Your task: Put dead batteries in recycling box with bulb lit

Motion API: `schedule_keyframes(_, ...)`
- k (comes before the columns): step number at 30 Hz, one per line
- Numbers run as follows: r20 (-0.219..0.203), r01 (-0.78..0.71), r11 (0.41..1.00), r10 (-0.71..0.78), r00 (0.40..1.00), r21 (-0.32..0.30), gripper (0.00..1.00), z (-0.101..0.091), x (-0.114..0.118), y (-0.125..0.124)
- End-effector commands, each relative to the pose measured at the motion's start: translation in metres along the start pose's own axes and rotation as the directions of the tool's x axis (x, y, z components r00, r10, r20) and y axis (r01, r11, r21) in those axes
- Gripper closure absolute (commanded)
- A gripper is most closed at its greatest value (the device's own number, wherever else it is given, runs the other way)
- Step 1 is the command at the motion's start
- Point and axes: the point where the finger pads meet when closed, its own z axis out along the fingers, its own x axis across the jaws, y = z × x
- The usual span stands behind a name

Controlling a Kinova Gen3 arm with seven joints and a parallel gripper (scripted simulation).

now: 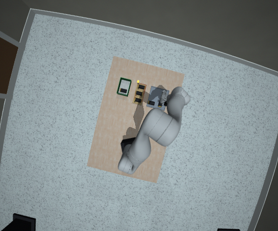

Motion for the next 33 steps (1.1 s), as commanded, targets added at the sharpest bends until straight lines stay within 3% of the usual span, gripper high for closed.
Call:
schedule_keyframes(1,0.002,0.002,1.0,-0.002,1.0,0.005,0.1,0.0003,-0.0016,0.0076)
schedule_keyframes(33,0.002,0.055,0.998,-0.055,0.998,0.005,0.1,0.0002,-0.0016,0.0094)
